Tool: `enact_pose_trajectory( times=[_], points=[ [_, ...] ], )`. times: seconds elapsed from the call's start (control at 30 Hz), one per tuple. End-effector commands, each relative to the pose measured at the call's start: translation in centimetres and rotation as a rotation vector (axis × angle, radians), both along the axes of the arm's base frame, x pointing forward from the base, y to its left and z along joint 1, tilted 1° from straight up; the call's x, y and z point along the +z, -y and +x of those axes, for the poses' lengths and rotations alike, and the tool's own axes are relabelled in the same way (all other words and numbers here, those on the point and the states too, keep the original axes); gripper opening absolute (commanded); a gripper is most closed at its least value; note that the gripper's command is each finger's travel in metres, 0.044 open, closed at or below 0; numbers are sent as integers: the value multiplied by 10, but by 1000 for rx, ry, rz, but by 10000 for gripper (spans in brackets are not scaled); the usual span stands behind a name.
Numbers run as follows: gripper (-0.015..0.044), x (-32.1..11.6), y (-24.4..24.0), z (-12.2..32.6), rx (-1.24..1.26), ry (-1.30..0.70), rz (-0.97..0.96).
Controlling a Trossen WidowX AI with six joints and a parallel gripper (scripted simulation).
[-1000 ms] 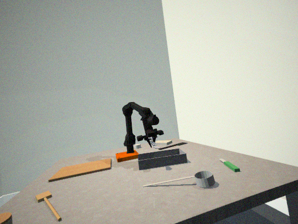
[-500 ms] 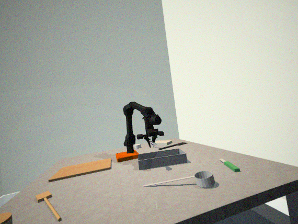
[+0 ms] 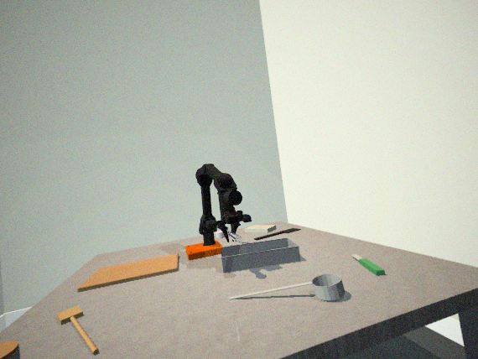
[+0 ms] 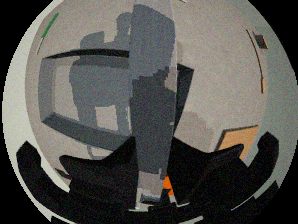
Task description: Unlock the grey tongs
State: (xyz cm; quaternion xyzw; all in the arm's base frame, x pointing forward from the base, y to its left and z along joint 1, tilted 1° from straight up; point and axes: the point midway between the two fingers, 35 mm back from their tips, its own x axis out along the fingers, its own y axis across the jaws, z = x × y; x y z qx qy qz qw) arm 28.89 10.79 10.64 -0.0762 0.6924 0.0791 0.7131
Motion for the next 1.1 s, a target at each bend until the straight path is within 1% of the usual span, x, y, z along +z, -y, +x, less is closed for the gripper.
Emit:
enact_pose_trajectory(
  times=[0.0, 0.53, 1.07],
  points=[
    [-150, 1, 17, 11, 41, 10, 0],
    [-150, -5, 102, 37, 216, 16, -15],
    [-150, -10, 190, 39, 403, 16, -35]
  ],
)
